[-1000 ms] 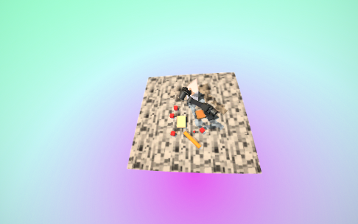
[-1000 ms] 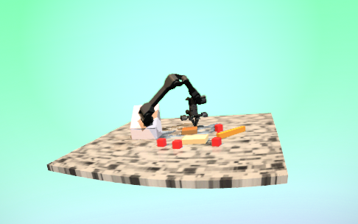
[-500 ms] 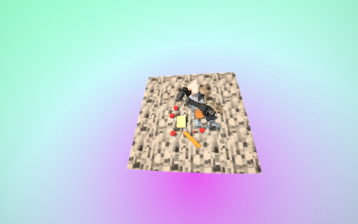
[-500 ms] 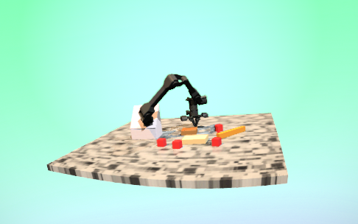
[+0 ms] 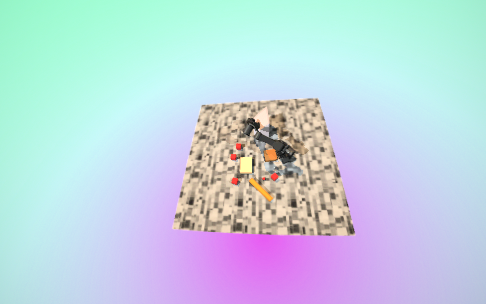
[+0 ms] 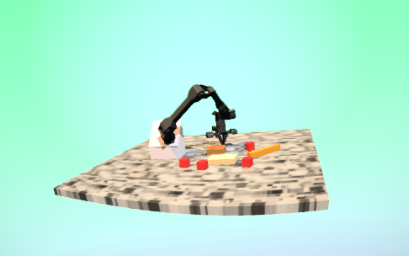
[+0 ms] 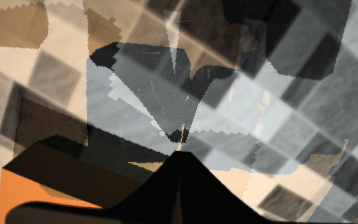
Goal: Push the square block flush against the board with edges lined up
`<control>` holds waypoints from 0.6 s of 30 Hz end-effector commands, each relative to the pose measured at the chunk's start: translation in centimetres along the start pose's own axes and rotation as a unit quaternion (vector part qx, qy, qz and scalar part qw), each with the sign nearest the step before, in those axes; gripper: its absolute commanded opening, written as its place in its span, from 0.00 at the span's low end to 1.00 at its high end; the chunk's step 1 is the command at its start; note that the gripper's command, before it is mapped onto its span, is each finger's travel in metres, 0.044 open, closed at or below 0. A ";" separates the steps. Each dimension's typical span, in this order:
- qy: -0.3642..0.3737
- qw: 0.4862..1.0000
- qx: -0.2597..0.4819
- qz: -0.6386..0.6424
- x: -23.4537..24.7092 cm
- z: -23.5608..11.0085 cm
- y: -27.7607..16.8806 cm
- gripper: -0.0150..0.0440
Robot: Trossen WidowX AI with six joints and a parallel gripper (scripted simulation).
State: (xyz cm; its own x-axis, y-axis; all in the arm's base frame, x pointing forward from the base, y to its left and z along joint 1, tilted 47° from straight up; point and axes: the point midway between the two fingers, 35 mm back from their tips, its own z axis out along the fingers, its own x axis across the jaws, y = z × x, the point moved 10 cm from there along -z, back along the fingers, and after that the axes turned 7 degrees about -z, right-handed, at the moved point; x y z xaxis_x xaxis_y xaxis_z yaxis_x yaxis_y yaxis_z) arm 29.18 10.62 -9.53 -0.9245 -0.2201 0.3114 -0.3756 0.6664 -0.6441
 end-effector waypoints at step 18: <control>0.003 1.000 0.000 0.000 -0.5 0.3 3.3 0.25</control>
State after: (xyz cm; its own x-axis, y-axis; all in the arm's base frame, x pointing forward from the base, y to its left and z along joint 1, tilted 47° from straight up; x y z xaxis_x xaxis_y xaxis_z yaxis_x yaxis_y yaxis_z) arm 28.57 12.54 -11.55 -0.9244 -0.2196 0.3118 -0.3756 0.6655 -0.6450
